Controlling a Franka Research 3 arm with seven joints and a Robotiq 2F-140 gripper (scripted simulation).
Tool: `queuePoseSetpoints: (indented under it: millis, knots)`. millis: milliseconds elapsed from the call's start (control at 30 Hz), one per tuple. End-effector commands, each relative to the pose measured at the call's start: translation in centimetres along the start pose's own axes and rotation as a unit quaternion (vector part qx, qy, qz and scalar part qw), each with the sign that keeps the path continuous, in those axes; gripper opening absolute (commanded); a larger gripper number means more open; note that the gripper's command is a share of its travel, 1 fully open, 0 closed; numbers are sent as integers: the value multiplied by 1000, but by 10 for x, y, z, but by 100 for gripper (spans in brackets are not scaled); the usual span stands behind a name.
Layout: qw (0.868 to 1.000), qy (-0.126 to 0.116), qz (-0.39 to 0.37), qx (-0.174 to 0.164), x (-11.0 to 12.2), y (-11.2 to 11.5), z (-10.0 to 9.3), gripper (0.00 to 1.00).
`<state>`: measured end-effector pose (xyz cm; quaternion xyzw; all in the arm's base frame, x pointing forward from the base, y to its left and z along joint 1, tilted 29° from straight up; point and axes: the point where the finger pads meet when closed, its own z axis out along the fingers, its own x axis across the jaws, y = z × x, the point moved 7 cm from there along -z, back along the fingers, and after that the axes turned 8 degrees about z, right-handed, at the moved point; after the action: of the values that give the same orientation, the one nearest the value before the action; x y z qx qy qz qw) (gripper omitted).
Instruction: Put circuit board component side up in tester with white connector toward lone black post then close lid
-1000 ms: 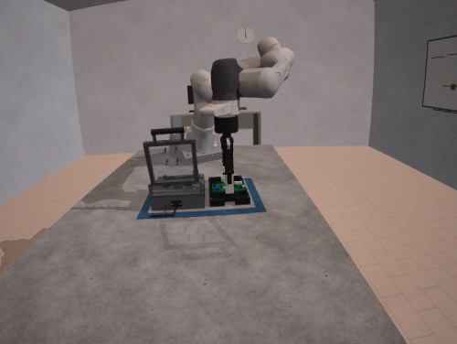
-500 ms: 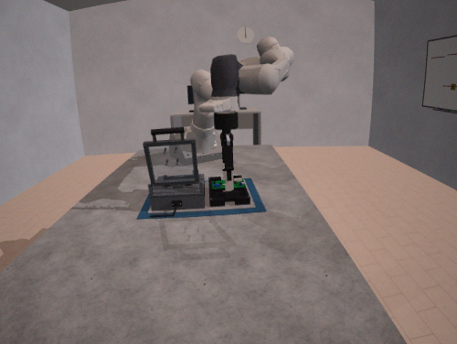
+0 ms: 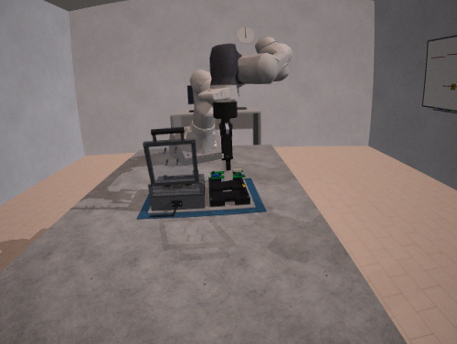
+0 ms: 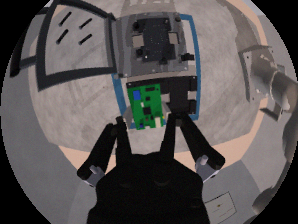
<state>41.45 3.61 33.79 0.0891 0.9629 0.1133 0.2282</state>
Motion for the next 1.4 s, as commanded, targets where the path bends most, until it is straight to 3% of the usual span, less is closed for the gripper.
queuePoseSetpoints:
  millis: [0, 367, 1367]
  knots:
    - [1000, 6, 4, 0, 3, 2, -8, 46]
    - [1000, 6, 4, 0, 3, 2, -24, 46]
    - [1000, 6, 4, 0, 3, 2, -24, 46]
